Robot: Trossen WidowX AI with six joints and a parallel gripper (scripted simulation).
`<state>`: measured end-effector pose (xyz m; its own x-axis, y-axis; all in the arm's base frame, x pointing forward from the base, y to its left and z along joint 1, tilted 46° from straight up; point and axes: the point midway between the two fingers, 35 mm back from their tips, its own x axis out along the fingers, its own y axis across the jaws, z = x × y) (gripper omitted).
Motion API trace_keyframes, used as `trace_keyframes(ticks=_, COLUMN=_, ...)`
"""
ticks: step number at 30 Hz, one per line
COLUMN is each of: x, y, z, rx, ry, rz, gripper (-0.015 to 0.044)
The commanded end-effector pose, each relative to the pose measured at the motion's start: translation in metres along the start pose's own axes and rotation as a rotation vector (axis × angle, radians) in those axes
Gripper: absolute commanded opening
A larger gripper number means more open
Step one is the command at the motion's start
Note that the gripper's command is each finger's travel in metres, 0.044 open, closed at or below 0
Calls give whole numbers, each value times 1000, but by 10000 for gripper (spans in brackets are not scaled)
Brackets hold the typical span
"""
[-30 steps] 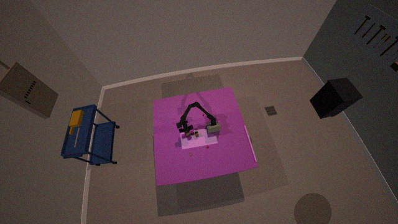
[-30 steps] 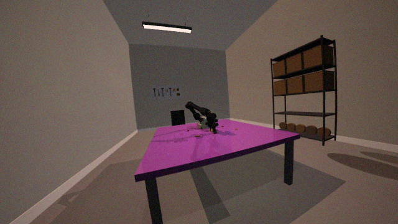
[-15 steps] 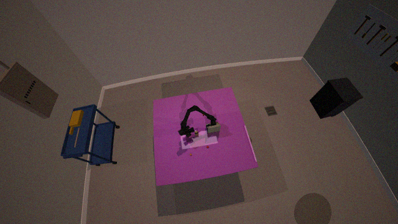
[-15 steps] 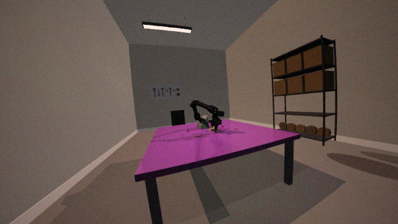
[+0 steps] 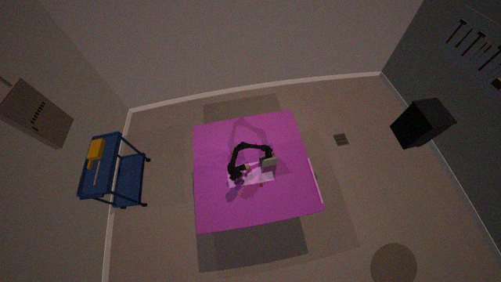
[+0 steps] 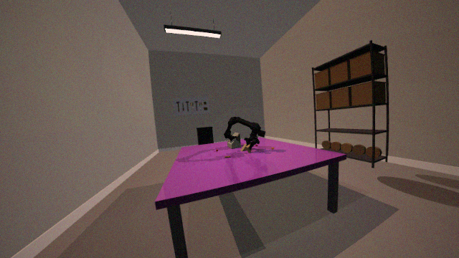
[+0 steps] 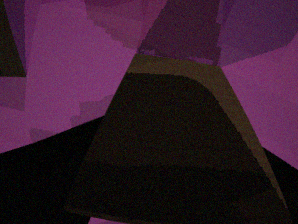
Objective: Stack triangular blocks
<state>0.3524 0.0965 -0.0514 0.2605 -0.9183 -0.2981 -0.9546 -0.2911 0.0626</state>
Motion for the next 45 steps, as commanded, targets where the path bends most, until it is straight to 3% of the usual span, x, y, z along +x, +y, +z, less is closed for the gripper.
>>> trace_keyframes(ticks=1, x=-5, y=-2, z=7, rx=0, ry=80, rz=-16, gripper=0)
trace_keyframes(ticks=3, x=-6, y=-2, z=9, rx=-1, ry=81, rz=-17, gripper=0)
trace_keyframes(ticks=20, x=-2, y=0, z=5, rx=-7, ry=46, rz=-7, gripper=440)
trace_keyframes(ticks=30, x=-5, y=-1, z=4, rx=-8, ry=44, rz=-11, gripper=440)
trace_keyframes(ticks=37, x=-87, y=4, z=-43, rx=-72, ry=-53, rz=-128, gripper=440)
trace_keyframes(ticks=45, x=-93, y=1, z=-35, rx=-45, ry=-50, rz=-148, gripper=440)
